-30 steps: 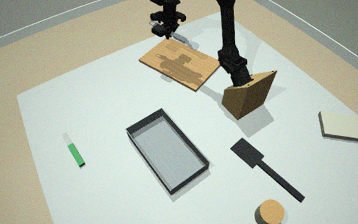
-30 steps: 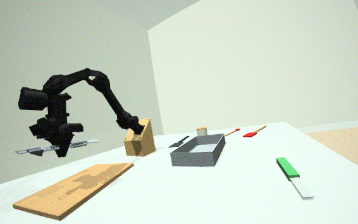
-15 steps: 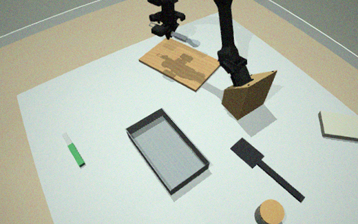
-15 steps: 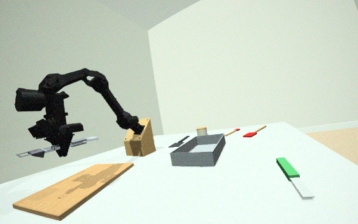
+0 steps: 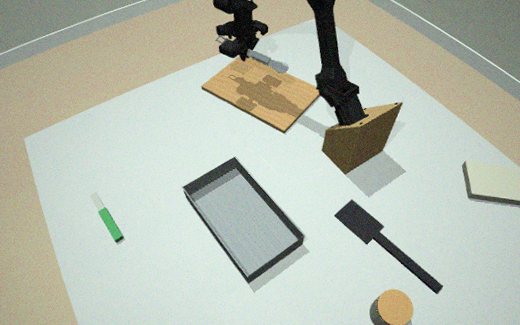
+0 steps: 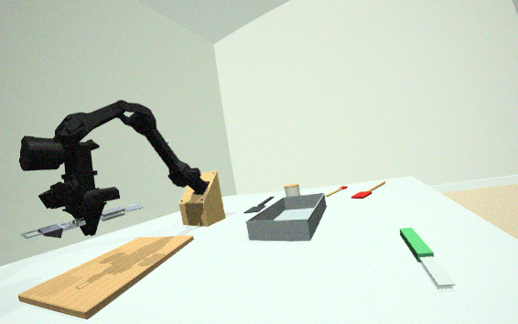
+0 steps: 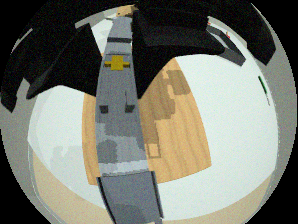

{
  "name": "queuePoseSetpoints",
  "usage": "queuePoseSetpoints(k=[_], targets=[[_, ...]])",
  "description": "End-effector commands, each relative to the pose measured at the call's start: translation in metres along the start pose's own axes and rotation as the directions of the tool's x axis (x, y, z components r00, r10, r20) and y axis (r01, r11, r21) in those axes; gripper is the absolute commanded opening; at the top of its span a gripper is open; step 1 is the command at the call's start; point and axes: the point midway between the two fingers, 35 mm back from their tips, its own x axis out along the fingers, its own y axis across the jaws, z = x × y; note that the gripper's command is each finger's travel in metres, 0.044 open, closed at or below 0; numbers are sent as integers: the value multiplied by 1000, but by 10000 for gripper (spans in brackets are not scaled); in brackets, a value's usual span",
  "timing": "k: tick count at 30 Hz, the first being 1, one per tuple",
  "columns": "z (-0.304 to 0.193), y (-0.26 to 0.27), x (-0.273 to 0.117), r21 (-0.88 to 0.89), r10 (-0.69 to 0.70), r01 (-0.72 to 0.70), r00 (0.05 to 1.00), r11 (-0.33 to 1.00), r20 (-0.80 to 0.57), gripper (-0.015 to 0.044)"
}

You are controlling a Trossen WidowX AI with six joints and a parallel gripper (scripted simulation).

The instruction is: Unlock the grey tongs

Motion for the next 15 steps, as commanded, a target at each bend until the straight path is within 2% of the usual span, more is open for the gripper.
queuePoseSetpoints(k=[1,15], targets=[[-1,1,7,-6,5,-5,1000,1000,-2,-150],[-1,1,30,-6,4,-4,1000,1000,-2,-150]])
